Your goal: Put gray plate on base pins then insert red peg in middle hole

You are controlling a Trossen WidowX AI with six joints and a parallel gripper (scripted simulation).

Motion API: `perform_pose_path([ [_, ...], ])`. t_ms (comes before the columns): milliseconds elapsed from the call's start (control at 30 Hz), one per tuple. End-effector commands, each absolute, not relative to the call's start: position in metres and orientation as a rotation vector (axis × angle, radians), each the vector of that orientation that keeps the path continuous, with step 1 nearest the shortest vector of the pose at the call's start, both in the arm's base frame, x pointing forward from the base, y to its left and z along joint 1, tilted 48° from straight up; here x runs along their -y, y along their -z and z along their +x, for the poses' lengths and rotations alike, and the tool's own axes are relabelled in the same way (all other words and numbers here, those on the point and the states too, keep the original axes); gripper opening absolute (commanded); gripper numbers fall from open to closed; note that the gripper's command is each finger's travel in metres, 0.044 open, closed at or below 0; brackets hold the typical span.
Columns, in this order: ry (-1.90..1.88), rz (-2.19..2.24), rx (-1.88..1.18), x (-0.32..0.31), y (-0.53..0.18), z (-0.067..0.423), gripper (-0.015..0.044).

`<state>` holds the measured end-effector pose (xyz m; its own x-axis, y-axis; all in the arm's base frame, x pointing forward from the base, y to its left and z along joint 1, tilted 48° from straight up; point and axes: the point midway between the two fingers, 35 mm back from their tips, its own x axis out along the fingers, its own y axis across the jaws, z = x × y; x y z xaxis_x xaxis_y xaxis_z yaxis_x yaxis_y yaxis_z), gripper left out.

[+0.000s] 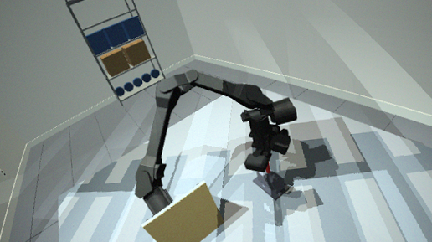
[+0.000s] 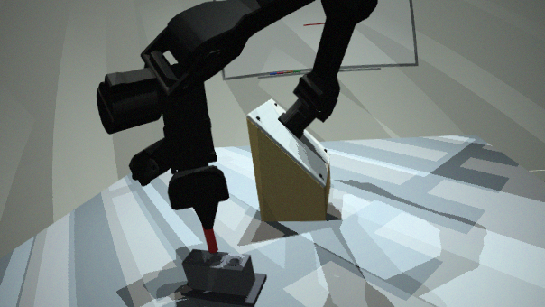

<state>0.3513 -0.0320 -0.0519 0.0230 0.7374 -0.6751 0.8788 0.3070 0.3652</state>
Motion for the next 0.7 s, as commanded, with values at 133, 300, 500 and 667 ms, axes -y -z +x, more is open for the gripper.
perform_pose_path([
  [133,0.215,1.459,-1.744,0.0325,0.0525,0.3511,0.0000],
  [300,0.215,1.459,-1.744,0.0327,0.0526,0.3528,0.0000],
  [500,0.215,1.459,-1.744,0.0327,0.0526,0.3528,0.0000],
  [667,0.215,1.459,-1.744,0.0327,0.0526,0.3528,0.0000],
])
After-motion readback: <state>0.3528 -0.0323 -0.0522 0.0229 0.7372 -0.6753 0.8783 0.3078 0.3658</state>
